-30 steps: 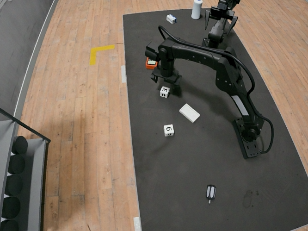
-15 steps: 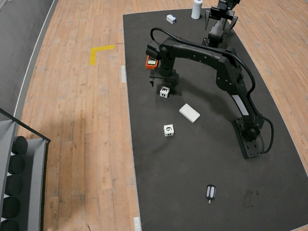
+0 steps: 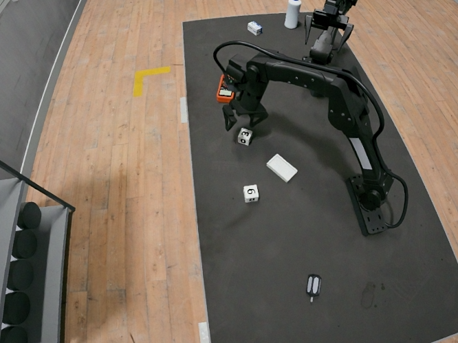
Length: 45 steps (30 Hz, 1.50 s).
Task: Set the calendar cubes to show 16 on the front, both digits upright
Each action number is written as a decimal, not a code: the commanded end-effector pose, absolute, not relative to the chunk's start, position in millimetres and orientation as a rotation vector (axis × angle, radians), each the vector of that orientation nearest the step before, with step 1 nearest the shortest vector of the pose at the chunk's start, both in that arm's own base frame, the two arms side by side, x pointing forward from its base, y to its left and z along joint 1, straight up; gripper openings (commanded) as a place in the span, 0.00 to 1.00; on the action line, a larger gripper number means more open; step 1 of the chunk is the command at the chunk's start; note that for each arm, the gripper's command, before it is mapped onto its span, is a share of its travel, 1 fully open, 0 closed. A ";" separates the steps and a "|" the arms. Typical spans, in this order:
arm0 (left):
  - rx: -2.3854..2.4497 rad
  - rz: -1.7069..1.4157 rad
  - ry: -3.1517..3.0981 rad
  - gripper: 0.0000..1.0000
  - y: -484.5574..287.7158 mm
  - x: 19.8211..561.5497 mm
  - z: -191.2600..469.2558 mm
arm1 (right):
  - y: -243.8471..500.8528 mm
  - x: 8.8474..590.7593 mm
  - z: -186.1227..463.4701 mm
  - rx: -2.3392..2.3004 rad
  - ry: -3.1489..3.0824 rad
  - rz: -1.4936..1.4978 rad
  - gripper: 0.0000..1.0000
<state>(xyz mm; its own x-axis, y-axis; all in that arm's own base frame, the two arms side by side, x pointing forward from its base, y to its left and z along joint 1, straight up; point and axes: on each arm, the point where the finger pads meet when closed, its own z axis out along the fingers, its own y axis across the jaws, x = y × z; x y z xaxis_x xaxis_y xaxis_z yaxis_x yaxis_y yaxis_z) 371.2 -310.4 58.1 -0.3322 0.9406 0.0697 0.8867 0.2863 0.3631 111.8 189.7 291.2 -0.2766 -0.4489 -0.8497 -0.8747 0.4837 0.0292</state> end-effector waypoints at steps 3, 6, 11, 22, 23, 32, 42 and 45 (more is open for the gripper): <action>1.271 0.579 2.430 1.00 -314.7 381.2 85.2 | 190.2 109.2 302.1 -1.102 1.869 0.663 1.00; 1.124 0.598 2.449 1.00 -313.1 381.6 87.3 | 190.2 109.2 302.1 -1.102 1.869 0.663 1.00; 0.882 0.627 2.461 1.00 -309.5 380.8 87.9 | 190.2 109.2 302.1 -1.102 1.869 0.663 1.00; 0.427 0.639 2.404 1.00 -303.0 377.7 89.5 | 190.2 109.2 302.1 -1.102 1.869 0.663 1.00; 0.385 0.640 2.393 1.00 -301.9 376.8 89.2 | 190.2 109.2 302.1 -1.102 1.869 0.663 1.00; 0.121 0.639 2.301 1.00 -295.8 371.4 85.6 | 190.2 109.2 302.1 -1.102 1.869 0.663 1.00; -0.194 0.599 2.087 1.00 -286.3 355.0 75.6 | 190.2 109.2 302.1 -1.102 1.869 0.663 1.00; -0.263 0.564 2.016 1.00 -286.0 350.0 74.2 | 190.2 109.2 302.1 -1.102 1.869 0.663 1.00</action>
